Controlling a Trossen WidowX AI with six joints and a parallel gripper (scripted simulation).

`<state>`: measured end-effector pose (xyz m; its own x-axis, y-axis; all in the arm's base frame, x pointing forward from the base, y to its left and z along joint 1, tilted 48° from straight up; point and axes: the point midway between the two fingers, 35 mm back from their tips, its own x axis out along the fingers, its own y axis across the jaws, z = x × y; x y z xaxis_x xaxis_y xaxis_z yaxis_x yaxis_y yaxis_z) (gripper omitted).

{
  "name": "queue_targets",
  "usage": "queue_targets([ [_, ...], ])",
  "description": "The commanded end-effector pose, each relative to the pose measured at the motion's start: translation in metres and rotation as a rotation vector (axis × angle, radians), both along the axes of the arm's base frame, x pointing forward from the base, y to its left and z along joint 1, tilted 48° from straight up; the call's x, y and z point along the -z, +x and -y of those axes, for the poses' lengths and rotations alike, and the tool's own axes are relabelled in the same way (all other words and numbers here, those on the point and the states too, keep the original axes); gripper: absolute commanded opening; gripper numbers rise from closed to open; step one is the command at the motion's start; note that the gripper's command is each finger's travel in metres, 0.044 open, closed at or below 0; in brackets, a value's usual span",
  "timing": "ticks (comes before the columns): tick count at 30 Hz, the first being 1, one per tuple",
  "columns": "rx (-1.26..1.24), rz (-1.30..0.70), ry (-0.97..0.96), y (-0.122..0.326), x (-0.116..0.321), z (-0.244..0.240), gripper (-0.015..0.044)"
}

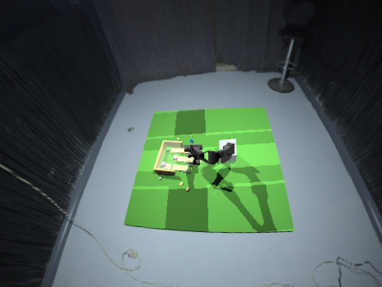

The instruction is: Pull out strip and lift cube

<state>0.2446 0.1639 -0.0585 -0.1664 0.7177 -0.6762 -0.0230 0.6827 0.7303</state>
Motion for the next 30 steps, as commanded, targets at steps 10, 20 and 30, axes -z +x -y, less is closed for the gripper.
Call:
queue_targets([
  [10,-0.008,-0.031,-0.001,-0.029,0.0,0.001,0.0],
  [20,-0.008,-0.032,-0.001,-0.043,-0.001,0.004,0.0],
  [30,-0.008,-0.032,-0.001,-0.056,-0.003,0.006,0.0],
])
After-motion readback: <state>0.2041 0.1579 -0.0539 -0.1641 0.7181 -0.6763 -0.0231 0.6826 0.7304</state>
